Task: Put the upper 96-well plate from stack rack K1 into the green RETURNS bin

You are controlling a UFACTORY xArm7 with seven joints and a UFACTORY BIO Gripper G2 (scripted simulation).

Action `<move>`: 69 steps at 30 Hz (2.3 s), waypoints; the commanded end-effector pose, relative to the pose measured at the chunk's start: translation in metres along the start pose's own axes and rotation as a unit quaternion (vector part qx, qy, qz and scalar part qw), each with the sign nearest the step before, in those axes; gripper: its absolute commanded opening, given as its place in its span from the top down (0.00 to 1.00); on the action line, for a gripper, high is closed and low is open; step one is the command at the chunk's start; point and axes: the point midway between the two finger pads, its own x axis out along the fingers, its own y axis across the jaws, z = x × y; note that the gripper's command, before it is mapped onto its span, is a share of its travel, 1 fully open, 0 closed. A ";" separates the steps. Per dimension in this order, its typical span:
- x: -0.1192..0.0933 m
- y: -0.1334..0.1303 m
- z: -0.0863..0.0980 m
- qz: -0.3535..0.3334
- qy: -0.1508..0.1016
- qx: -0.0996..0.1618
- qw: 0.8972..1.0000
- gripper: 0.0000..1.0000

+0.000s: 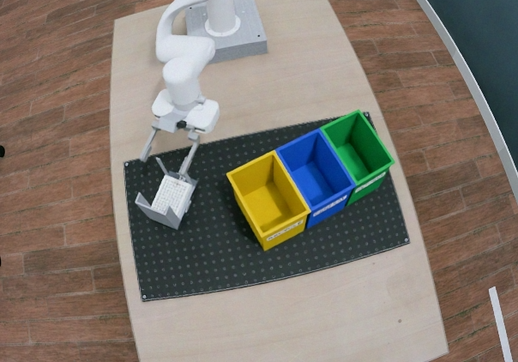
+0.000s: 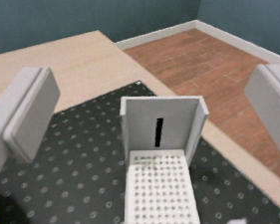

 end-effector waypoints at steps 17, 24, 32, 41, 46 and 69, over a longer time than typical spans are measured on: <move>0.020 -0.020 -0.005 0.000 -0.001 0.001 1.000 0.63; 0.020 -0.019 -0.015 0.000 -0.001 0.001 1.000 0.63; 0.020 -0.019 -0.025 0.000 -0.001 0.001 1.000 0.63; 0.020 -0.019 -0.040 0.000 -0.001 0.001 1.000 0.63; 0.020 -0.019 -0.045 0.000 -0.001 0.001 1.000 0.63; 0.020 -0.019 -0.080 0.000 -0.001 0.001 1.000 0.63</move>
